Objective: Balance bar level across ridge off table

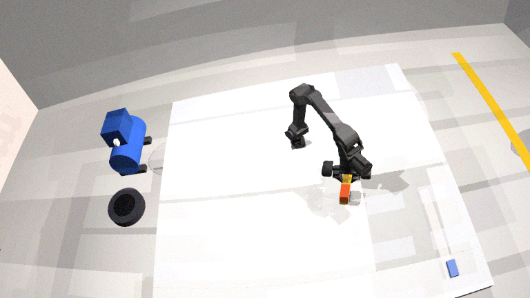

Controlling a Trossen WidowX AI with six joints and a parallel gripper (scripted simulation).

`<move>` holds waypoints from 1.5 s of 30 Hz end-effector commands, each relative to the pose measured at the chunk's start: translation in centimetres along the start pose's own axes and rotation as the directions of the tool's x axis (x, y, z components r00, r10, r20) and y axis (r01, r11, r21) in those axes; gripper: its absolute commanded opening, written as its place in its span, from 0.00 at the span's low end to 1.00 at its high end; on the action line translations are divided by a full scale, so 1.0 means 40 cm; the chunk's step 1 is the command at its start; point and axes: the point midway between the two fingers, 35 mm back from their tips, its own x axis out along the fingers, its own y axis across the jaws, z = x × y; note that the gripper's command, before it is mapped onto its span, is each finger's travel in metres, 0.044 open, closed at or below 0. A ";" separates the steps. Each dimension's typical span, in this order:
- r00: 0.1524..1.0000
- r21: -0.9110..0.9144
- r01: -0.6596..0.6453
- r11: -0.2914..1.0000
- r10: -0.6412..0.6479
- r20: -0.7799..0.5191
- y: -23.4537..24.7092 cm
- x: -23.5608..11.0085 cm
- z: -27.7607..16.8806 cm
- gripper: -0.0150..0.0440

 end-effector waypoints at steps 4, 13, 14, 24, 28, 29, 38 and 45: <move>1.000 0.000 0.000 1.000 0.000 0.000 0.000 0.000 0.000 0.55; 1.000 0.000 0.000 1.000 0.000 0.000 0.000 0.000 0.000 0.57; 1.000 0.000 0.000 1.000 0.000 0.000 0.000 0.000 0.000 0.57; 1.000 0.000 0.000 1.000 0.000 0.000 0.000 0.000 0.000 0.79; 1.000 0.000 0.000 1.000 0.000 0.000 0.000 0.000 0.000 0.97; 1.000 0.000 0.000 1.000 0.000 0.000 0.000 0.000 0.000 1.00; 1.000 0.000 0.001 1.000 -0.001 -0.001 -0.009 -0.154 -0.009 1.00; 1.000 0.000 0.001 1.000 -0.001 -0.001 0.000 -0.250 0.000 1.00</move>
